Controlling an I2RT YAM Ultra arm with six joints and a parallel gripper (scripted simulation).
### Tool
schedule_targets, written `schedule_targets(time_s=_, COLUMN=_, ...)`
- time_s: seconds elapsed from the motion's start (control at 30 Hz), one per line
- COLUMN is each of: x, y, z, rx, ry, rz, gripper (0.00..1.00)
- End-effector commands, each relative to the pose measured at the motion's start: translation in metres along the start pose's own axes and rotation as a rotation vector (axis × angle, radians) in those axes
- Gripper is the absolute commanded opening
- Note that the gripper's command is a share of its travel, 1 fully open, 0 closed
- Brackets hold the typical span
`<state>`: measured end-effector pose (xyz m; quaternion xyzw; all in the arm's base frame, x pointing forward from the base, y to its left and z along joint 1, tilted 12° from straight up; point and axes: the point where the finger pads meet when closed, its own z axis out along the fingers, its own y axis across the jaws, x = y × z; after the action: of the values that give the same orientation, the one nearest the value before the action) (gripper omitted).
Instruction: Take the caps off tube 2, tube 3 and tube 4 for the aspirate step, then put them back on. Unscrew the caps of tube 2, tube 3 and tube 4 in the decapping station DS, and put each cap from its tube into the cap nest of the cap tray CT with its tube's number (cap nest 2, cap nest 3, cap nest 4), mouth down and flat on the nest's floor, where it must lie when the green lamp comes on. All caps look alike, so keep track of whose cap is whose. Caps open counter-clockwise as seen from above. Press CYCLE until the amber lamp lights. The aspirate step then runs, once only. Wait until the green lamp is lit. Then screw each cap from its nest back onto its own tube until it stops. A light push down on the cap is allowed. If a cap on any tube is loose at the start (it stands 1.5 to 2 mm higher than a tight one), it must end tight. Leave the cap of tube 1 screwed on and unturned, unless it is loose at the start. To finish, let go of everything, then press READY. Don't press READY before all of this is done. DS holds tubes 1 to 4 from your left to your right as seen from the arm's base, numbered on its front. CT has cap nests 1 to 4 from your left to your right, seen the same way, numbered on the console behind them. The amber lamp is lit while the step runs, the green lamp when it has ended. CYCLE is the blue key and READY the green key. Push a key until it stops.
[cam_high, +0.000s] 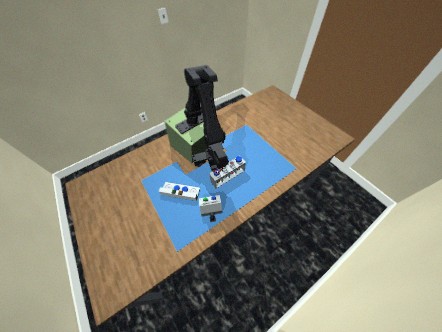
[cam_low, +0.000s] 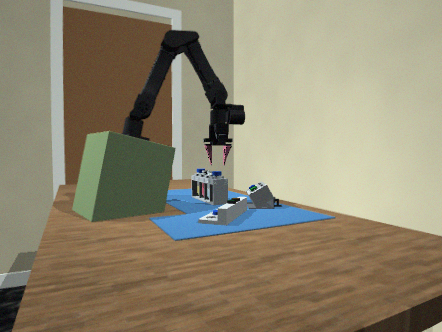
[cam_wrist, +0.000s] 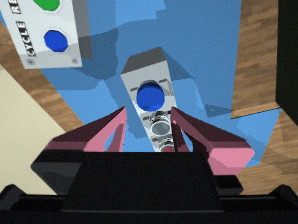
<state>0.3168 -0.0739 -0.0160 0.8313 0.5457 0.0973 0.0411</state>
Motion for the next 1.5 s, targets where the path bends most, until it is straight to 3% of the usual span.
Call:
schedule_targets(time_s=0.0, x=-0.002, y=0.005, z=0.002, rx=-0.018, ry=-0.01, rz=0.017, gripper=0.49)
schedule_targets(time_s=0.3, x=-0.002, y=0.005, z=0.025, rx=-0.018, ry=-0.01, rz=0.017, gripper=0.49)
schedule_targets(time_s=1.47, x=0.0, y=0.002, z=0.025, rx=-0.018, ry=-0.01, rz=0.017, gripper=0.49)
